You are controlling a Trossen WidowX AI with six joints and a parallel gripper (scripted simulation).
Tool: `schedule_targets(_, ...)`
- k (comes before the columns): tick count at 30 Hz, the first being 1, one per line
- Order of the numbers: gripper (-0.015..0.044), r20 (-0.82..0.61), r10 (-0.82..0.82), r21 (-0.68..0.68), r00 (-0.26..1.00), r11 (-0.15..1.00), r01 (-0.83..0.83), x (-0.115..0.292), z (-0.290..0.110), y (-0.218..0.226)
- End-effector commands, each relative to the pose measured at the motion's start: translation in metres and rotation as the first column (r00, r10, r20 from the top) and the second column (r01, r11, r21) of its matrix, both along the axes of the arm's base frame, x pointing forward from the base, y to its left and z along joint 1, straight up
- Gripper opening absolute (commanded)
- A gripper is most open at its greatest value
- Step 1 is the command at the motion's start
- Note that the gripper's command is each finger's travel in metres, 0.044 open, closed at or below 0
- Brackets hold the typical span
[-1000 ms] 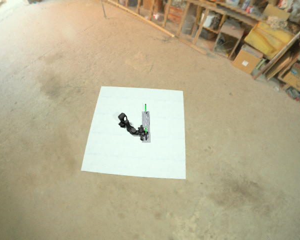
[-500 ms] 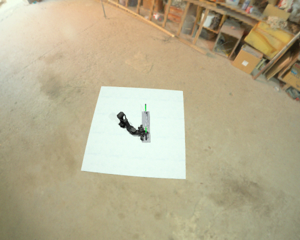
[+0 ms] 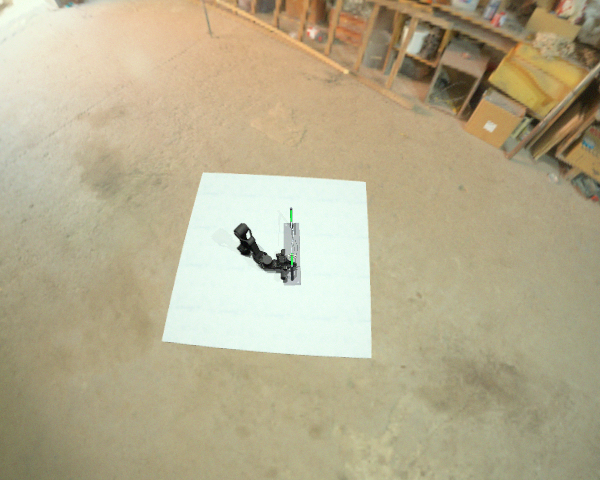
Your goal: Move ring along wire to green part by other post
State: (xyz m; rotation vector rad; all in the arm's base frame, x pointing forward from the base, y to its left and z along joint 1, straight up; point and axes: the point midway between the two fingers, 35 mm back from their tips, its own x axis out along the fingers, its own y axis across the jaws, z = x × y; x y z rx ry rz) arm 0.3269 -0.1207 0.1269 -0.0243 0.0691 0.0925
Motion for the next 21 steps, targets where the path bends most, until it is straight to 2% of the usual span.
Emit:
schedule_targets(1,-0.0150,0.000,-0.001,0.004,1.000,1.000,0.001,0.000,0.000,0.003)
schedule_targets(21,-0.0150,0.002,0.000,0.010,1.000,1.000,0.000,-0.002,0.000,0.023)
